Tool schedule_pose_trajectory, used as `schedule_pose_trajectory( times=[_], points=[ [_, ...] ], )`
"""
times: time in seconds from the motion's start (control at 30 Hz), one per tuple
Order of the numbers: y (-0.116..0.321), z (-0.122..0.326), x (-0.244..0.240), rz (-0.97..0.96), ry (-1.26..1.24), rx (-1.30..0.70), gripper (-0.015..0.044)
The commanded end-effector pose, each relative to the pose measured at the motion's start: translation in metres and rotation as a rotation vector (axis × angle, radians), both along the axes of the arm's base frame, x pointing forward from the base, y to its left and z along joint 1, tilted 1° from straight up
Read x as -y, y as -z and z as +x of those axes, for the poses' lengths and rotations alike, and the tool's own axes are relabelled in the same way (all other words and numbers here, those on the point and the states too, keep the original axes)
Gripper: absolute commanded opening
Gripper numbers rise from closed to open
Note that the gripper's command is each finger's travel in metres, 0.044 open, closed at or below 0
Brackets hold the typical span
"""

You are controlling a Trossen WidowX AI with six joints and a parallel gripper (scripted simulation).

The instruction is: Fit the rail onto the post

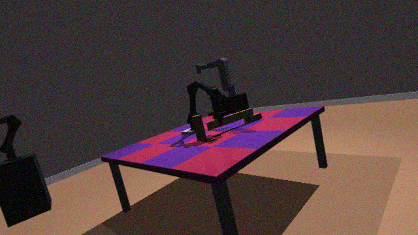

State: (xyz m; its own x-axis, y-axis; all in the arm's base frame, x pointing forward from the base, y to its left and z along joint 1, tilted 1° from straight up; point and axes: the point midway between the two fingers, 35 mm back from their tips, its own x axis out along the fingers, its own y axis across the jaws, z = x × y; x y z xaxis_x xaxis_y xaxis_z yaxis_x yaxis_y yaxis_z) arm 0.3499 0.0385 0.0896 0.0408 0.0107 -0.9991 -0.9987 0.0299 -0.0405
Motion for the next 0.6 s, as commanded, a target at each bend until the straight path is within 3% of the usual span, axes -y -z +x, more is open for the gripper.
schedule_pose_trajectory(
  times=[0.0, 0.57],
  points=[
    [-0.0028, -0.0004, -0.0006, 0.004, 0.000, 0.007, 0.0000],
    [-0.0008, -0.0007, 0.0007, 0.004, 0.000, 0.007, 0.0000]
  ],
)
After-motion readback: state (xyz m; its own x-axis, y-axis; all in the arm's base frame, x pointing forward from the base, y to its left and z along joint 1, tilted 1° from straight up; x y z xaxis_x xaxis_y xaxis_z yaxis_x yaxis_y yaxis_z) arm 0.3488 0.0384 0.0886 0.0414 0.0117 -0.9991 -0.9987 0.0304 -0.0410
